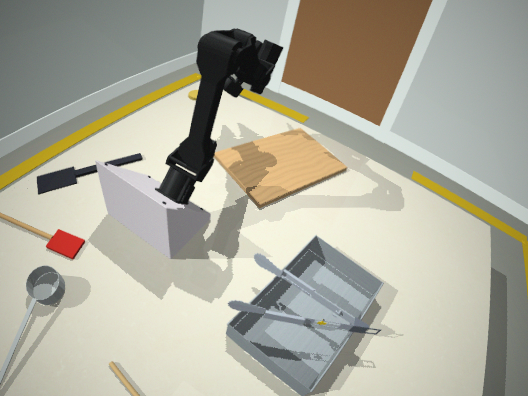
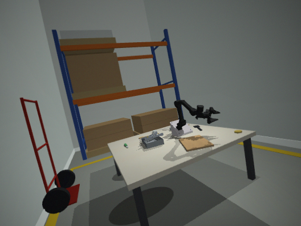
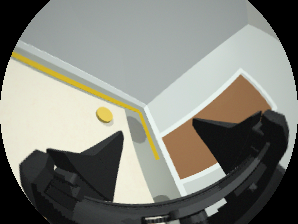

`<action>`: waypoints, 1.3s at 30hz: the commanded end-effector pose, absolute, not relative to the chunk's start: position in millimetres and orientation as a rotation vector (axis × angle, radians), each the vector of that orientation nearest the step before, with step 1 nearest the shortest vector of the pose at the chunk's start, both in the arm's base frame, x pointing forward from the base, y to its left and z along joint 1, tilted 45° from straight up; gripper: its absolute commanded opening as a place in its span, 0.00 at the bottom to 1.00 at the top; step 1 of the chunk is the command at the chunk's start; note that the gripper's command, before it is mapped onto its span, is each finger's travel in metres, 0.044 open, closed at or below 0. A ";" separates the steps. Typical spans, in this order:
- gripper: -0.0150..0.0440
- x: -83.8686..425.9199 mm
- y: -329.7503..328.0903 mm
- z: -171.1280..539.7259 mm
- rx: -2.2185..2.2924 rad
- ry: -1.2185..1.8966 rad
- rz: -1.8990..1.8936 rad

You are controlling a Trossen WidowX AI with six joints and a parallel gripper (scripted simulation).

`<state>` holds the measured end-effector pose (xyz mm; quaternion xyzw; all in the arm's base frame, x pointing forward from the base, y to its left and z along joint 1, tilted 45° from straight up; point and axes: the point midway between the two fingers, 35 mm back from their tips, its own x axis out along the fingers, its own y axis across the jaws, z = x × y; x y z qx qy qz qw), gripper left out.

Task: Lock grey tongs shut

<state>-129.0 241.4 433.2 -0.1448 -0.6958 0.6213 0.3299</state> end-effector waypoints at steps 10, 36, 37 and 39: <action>1.00 -2.4 327.9 404.6 -0.712 -1.268 1.631; 1.00 293.2 284.7 310.0 -0.801 -0.182 1.279; 1.00 305.7 277.5 301.0 -0.789 -0.121 1.268; 1.00 330.5 257.9 284.7 -0.774 -0.019 1.224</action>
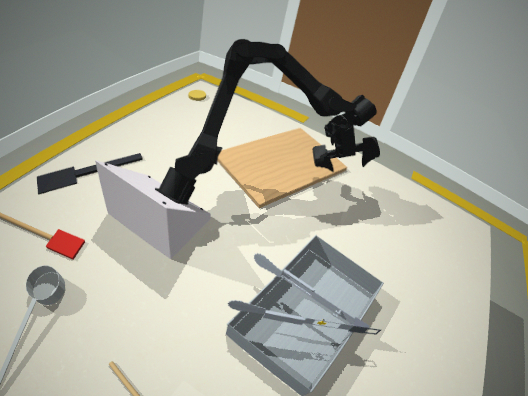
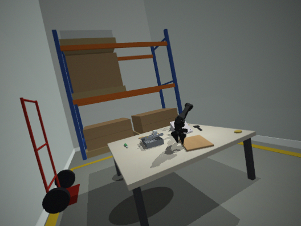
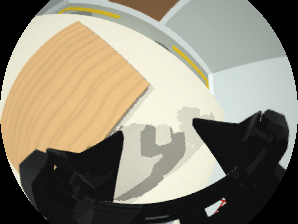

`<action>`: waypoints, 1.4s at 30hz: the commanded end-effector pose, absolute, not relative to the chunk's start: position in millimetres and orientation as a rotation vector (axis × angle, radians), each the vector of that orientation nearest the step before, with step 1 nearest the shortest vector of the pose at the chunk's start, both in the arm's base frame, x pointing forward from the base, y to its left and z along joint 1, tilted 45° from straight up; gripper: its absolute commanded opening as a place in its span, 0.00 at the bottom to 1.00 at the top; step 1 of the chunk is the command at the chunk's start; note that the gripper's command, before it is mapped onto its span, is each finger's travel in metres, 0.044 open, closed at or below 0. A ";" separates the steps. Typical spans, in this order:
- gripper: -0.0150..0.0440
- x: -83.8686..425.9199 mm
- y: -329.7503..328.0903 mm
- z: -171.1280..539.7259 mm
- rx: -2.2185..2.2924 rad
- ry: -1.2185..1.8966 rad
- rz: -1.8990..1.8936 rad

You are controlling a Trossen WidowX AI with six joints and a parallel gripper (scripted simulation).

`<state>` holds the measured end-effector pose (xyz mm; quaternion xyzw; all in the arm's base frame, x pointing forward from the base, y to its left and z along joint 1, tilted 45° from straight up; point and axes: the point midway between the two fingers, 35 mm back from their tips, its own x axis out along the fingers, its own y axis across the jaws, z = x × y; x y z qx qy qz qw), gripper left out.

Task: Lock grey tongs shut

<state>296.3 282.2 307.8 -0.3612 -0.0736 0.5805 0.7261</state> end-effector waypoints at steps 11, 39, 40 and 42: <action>1.00 420.8 133.5 178.3 -0.476 0.623 1.045; 1.00 390.6 -106.4 27.5 0.513 1.395 0.667; 1.00 390.6 -106.4 27.5 0.513 1.395 0.667; 1.00 390.7 -106.2 27.3 0.513 1.395 0.667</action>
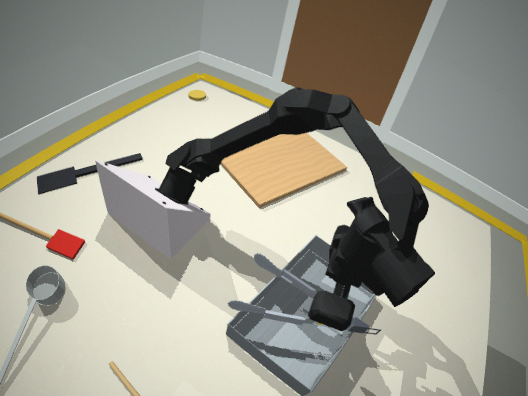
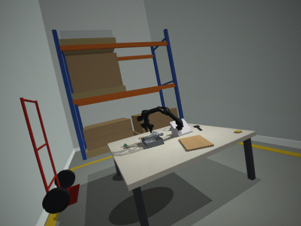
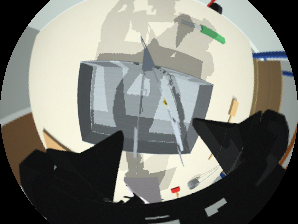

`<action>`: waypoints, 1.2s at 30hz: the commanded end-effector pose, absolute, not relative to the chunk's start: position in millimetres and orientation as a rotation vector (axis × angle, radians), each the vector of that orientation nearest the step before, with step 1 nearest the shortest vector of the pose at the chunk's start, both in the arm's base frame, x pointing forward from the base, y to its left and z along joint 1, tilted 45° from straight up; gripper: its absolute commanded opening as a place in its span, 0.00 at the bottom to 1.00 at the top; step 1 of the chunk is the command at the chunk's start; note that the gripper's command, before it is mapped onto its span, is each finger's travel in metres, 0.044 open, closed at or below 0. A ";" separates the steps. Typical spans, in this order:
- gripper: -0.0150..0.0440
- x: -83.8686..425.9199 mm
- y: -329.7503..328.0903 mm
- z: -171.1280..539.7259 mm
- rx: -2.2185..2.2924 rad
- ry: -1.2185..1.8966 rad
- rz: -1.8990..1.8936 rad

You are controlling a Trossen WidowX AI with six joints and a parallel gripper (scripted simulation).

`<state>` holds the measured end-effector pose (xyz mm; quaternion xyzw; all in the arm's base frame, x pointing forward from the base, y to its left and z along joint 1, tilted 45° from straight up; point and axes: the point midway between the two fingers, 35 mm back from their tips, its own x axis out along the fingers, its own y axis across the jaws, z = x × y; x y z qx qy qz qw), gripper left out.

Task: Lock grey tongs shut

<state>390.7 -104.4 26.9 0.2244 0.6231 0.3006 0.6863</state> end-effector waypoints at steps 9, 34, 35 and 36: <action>1.00 392.9 -98.5 18.3 0.512 1.395 0.666; 1.00 397.1 -70.7 -11.4 0.512 1.394 0.666; 1.00 397.2 -69.6 -12.6 0.512 1.394 0.666; 1.00 397.2 -68.4 -13.7 0.512 1.394 0.666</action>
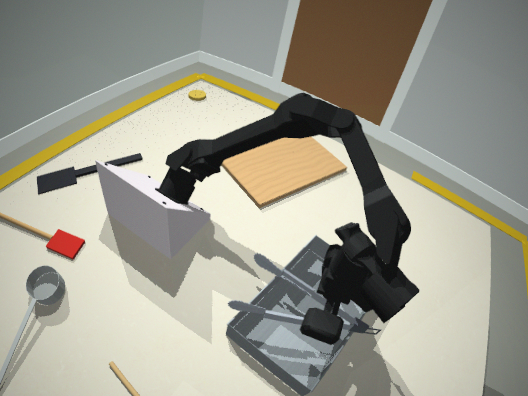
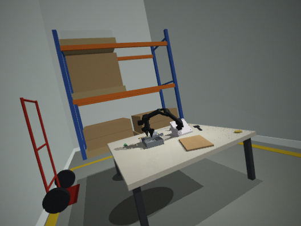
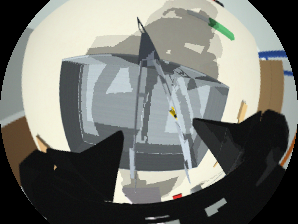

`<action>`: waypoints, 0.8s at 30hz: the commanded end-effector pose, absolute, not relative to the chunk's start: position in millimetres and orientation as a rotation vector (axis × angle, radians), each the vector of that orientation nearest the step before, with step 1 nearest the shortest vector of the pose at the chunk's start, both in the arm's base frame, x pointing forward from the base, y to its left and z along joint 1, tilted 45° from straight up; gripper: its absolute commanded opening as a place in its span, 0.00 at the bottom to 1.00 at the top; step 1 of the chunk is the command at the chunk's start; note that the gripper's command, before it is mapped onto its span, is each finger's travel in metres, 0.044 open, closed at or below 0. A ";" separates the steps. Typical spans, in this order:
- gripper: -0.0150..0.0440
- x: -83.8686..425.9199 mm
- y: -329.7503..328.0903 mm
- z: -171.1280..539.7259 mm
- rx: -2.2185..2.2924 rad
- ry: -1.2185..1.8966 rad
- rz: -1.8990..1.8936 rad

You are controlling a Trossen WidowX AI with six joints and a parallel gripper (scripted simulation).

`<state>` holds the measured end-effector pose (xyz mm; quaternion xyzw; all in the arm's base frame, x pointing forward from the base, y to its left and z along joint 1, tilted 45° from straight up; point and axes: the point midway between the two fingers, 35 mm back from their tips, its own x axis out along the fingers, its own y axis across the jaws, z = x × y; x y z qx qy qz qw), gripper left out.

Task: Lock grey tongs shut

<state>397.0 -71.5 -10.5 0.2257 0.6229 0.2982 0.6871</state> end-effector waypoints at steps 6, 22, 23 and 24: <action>1.00 397.3 -61.5 -20.5 0.512 1.393 0.666; 1.00 396.2 -42.7 -38.0 0.514 1.393 0.669; 1.00 396.0 -41.5 -39.1 0.514 1.393 0.669; 1.00 395.9 -40.3 -40.2 0.514 1.392 0.669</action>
